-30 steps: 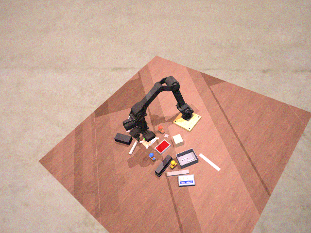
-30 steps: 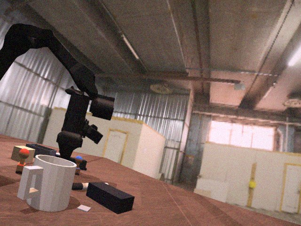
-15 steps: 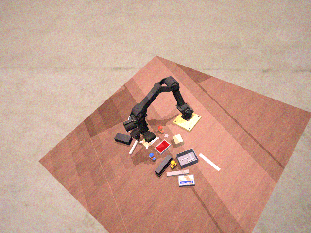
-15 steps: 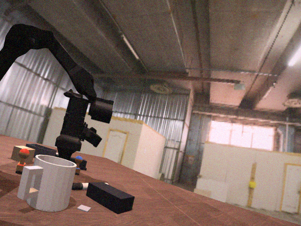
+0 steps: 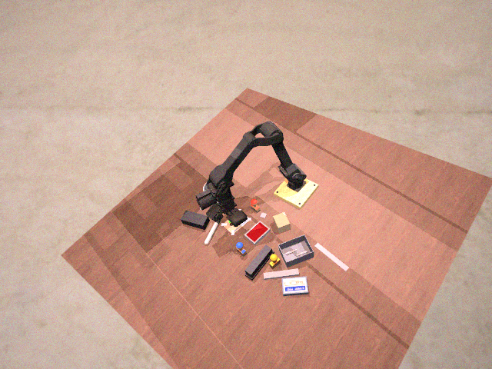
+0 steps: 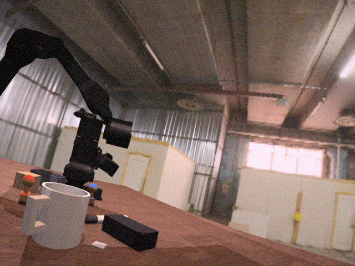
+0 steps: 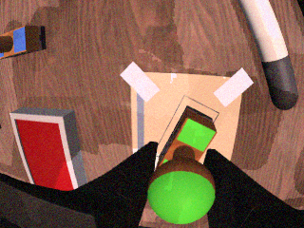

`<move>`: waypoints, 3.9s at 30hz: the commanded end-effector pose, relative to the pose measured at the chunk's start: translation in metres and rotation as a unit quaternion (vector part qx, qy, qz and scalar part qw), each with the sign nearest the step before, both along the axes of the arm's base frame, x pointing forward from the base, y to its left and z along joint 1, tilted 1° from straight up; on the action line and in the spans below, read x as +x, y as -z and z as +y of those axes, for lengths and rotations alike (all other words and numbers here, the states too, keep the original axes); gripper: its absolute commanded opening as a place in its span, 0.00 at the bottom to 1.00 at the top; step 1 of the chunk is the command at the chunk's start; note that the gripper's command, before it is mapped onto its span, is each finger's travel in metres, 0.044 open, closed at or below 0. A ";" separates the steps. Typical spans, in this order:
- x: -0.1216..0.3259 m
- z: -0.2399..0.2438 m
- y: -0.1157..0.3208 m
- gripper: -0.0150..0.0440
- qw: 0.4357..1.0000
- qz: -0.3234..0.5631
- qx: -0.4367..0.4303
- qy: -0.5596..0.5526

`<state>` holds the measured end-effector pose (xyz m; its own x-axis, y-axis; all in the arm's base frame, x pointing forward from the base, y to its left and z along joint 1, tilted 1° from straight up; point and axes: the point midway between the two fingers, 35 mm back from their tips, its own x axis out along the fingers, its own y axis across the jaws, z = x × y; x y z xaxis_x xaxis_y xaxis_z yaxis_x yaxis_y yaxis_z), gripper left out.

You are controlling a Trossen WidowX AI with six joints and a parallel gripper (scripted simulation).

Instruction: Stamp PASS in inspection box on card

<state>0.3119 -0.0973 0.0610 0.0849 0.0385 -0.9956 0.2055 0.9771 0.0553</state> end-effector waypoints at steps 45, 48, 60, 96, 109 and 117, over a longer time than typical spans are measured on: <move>0.001 0.000 0.005 0.25 1.000 -0.001 0.000 -0.001; 0.001 0.000 0.005 0.25 1.000 -0.001 0.000 -0.001; 0.001 0.000 0.006 0.25 1.000 -0.001 0.000 -0.001; 0.001 0.000 0.006 0.25 1.000 -0.001 0.000 -0.001; 0.000 0.000 0.000 0.25 1.000 -0.001 0.000 -0.001; 0.000 0.000 -0.004 0.25 1.000 -0.001 0.000 -0.001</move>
<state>0.3117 -0.0972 0.0630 0.0854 0.0384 -0.9956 0.2055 0.9771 0.0553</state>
